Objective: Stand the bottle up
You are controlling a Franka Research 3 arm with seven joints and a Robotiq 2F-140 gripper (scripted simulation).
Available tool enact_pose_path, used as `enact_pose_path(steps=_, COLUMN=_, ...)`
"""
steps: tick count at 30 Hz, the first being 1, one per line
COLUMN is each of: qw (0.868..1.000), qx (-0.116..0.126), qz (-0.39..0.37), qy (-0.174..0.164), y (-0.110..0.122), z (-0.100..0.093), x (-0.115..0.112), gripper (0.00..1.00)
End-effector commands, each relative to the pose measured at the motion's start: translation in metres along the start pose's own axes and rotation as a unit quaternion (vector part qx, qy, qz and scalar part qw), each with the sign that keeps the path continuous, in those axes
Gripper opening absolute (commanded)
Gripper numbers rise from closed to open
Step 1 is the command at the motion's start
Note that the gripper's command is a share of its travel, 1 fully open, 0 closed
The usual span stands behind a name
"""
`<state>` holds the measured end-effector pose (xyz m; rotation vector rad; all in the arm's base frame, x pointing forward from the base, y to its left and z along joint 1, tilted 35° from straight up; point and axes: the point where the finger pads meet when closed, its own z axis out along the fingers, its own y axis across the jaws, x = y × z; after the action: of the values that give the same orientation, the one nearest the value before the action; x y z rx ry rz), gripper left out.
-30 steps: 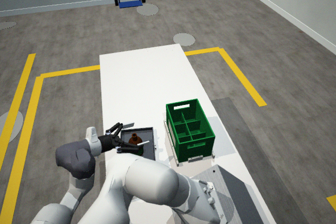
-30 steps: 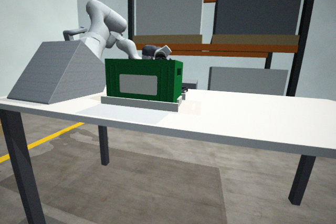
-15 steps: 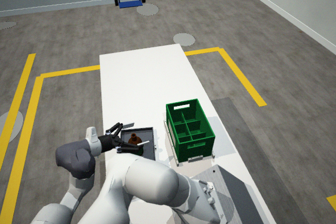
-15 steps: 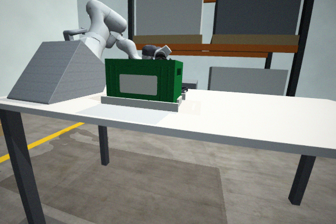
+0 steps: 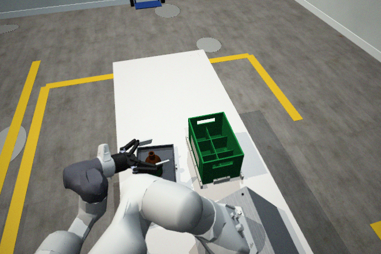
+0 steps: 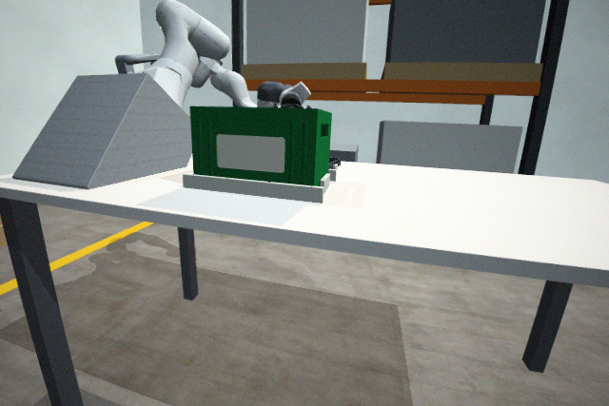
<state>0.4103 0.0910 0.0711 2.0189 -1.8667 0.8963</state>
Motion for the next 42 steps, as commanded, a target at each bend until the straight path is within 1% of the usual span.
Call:
enact_pose_path(steps=1, qw=1.000, qx=0.001, qz=0.003, qy=0.000, y=-0.001, z=0.000, x=0.001, gripper=1.00)
enact_pose_path(steps=19, qw=1.000, qx=0.001, qz=0.003, qy=0.000, y=-0.001, z=-0.003, x=0.009, gripper=1.00)
enact_pose_path(steps=34, qw=1.000, qx=0.001, qz=0.003, qy=0.000, y=-0.001, z=-0.013, x=0.036, gripper=1.00)
enact_pose_path(steps=36, qw=1.000, qx=0.001, qz=0.003, qy=0.000, y=-0.001, z=-0.013, x=0.036, gripper=1.00)
enact_pose_path(steps=42, qw=1.000, qx=0.001, qz=0.003, qy=0.000, y=-0.001, z=-0.017, x=0.049, gripper=1.00)
